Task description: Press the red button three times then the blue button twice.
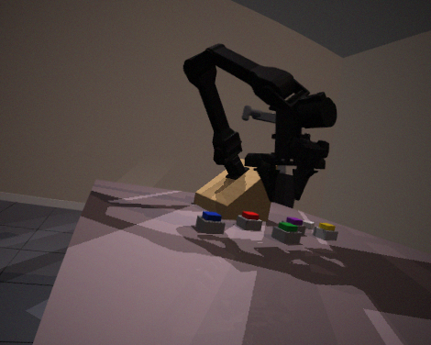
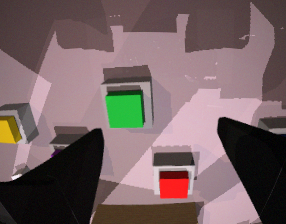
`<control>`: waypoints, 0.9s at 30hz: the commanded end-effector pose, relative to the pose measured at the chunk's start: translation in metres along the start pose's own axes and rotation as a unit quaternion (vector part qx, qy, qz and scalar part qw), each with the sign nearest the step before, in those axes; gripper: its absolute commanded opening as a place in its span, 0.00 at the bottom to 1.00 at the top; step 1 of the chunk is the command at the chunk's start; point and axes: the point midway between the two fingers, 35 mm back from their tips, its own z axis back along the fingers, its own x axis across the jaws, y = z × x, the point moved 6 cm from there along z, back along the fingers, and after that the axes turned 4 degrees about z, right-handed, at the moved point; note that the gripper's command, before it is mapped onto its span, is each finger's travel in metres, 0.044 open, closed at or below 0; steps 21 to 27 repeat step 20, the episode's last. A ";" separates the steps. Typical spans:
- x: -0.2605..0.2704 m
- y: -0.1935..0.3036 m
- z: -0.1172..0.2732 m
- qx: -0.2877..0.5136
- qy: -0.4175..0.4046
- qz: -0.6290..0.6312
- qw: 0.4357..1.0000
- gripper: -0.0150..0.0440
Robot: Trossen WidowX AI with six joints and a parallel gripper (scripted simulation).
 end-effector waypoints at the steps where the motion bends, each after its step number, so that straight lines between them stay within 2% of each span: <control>1: 0.067 -0.008 0.004 0.013 -0.007 0.005 1.000 0.93; 6: 0.161 0.003 0.008 0.023 0.011 0.005 1.000 0.93; 12: 0.251 0.044 0.005 0.019 0.053 -0.001 0.998 0.93; 27: 0.263 0.052 0.003 0.017 0.060 -0.003 0.998 0.93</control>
